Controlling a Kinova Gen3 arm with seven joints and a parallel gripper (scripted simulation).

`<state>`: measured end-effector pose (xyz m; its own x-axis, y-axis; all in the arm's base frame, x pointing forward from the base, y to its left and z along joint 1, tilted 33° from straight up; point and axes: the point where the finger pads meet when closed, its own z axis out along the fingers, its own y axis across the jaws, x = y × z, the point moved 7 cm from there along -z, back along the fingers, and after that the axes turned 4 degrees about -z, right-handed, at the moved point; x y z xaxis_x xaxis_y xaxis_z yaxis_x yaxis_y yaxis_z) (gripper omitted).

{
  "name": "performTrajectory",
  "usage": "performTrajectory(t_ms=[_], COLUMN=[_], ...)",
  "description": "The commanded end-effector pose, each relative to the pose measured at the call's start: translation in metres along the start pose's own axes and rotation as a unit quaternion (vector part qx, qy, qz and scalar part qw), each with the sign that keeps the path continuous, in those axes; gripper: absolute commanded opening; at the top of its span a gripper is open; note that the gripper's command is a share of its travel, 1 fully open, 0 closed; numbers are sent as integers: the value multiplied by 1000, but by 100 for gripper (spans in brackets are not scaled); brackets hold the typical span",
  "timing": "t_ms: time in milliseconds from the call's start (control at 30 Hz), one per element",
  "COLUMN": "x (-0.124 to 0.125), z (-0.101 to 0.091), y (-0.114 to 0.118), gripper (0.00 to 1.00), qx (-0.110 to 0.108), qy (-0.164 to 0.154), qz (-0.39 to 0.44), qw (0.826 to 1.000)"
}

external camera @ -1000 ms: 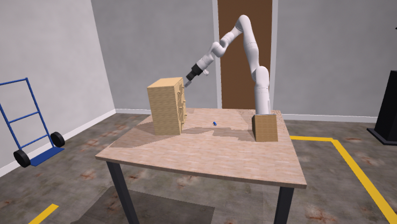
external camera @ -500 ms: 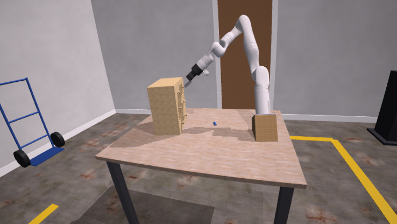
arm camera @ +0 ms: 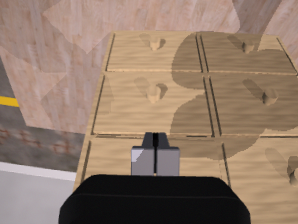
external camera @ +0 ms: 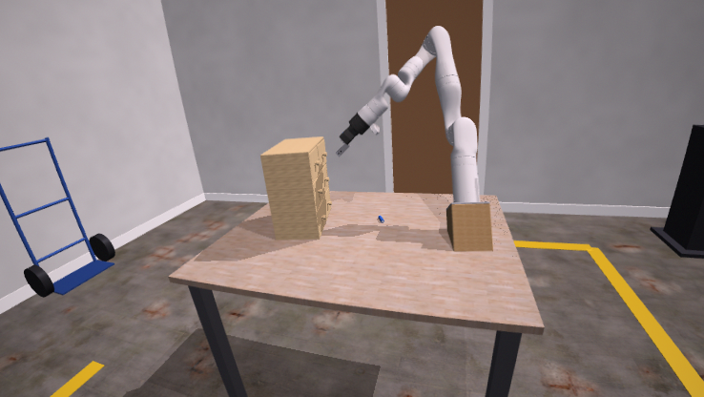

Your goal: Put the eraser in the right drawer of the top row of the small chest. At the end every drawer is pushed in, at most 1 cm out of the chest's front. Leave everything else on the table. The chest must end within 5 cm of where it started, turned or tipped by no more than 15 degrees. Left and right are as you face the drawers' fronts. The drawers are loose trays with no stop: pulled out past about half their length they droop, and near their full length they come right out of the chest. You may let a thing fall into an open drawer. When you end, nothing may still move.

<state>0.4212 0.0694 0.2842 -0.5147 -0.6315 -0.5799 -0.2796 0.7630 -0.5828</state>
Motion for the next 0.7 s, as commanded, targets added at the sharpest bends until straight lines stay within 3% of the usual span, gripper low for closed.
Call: performTrajectory(t_ms=[0,333,667], x=[2,5,18], z=[-10,-17,-54], y=[-1,-1,0], gripper=[0,0,0], qx=[0,0,0], qy=[-6,-6,-6], qz=[0,0,0], qw=[1000,1000,1000])
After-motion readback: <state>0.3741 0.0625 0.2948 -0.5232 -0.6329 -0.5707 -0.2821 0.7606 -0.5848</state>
